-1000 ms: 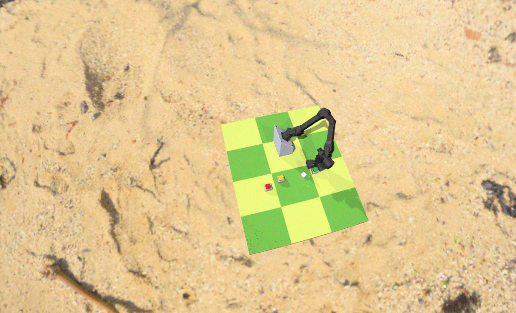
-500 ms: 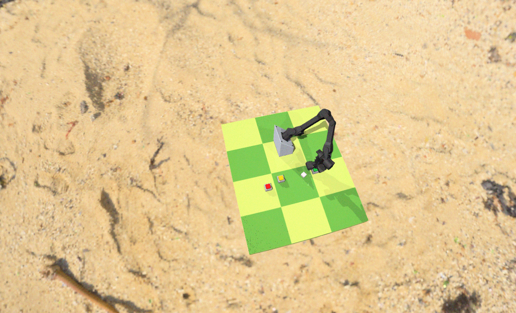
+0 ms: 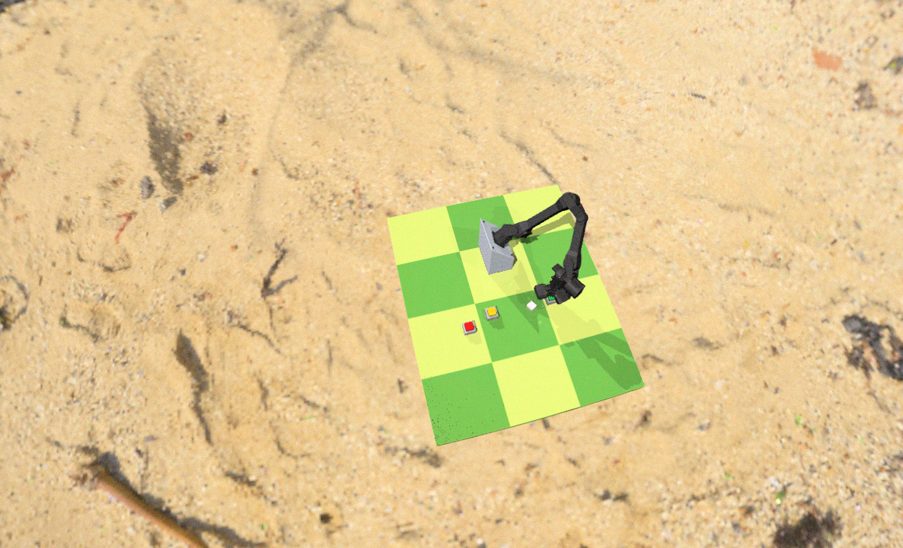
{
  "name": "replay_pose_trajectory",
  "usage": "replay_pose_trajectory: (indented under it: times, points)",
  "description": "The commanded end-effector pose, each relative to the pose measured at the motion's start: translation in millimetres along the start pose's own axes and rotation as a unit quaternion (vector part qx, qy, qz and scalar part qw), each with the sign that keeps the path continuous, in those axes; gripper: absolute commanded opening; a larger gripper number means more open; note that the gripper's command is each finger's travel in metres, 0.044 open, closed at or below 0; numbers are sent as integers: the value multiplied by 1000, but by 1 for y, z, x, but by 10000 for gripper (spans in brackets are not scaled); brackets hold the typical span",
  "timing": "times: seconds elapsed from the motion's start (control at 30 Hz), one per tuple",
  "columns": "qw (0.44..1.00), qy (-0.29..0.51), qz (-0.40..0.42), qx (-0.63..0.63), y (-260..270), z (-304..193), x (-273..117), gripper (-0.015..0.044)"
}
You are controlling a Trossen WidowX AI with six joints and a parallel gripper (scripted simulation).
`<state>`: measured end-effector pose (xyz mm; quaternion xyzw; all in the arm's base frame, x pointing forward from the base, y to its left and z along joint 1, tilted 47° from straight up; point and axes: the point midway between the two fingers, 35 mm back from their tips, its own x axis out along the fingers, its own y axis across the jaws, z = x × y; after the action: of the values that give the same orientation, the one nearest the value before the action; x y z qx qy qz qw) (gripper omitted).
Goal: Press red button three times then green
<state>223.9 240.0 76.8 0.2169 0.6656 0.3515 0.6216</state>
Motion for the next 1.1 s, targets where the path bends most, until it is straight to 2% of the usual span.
replay_pose_trajectory:
  times: [0.0,0.6,0.73,1.0,1.07]
  points:
    - [1000,2,-5,6,-4,-1,3,20]
    - [1000,2,-5,6,-4,-1,3,20]
    - [1000,2,-5,6,-4,0,-27,20]
    - [1000,2,-5,6,-4,-1,-30,20]
    - [1000,2,-6,6,-1,-3,-40,72]
